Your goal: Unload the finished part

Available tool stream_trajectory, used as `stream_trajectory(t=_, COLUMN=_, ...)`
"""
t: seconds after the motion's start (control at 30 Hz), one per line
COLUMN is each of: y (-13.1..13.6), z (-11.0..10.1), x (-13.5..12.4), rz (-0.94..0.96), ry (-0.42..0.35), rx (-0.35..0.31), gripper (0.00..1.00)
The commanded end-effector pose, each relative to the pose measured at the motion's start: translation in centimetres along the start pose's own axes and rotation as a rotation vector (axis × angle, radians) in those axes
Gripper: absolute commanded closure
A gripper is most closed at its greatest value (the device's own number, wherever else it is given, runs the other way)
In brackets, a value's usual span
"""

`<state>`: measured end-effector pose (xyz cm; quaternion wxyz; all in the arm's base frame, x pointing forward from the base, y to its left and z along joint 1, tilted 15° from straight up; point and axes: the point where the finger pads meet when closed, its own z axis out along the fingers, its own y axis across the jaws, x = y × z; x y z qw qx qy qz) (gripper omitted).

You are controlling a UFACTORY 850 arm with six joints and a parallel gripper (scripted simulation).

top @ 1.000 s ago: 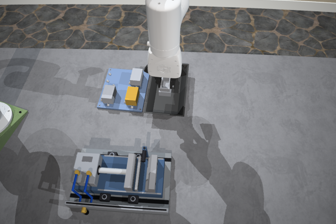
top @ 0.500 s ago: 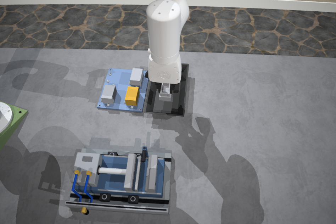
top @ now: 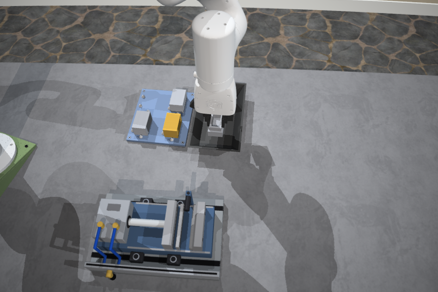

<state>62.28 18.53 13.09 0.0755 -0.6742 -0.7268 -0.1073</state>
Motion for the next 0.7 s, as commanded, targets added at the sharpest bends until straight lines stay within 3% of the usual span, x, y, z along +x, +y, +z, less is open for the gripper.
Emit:
stream_trajectory(t=0.0, y=0.1, z=0.2, x=0.0, rz=0.0, ry=0.0, rx=-0.002, gripper=1.0)
stream_trajectory(t=0.67, y=0.1, z=1.9, x=0.0, rz=0.0, ry=0.0, rx=-0.002, gripper=1.0)
